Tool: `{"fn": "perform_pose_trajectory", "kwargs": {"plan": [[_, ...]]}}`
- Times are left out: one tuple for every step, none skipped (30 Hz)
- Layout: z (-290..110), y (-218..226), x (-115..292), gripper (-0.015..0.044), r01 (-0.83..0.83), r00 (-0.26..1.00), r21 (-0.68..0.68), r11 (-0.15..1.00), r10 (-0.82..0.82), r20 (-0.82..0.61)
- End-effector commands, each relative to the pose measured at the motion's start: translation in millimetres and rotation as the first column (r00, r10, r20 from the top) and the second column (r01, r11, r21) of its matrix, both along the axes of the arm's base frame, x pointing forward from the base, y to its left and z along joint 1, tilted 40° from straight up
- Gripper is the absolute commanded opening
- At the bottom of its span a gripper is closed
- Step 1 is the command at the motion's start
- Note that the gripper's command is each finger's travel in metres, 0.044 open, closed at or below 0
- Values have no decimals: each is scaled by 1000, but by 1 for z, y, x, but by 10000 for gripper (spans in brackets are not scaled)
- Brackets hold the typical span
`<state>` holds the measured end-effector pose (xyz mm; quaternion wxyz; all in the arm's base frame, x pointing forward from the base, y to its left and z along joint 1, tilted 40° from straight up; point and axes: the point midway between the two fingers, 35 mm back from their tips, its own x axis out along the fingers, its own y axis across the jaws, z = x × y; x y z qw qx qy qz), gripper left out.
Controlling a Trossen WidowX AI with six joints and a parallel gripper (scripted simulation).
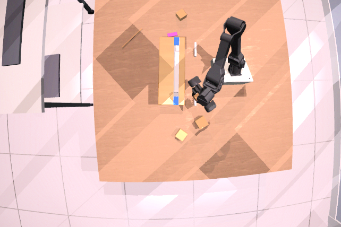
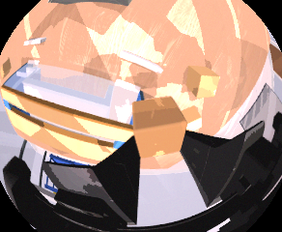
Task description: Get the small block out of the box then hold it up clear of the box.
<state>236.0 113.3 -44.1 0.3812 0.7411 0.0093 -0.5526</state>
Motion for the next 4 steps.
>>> {"fn": "perform_pose_trajectory", "kwargs": {"plan": [[0,0,-1,0,-3,1000,3,1000,3,-4],[0,0,-1,0,-3,1000,3,1000,3,-4],[0,0,-1,0,-3,1000,3,1000,3,-4],[0,0,-1,0,-3,1000,3,1000,3,-4]]}}
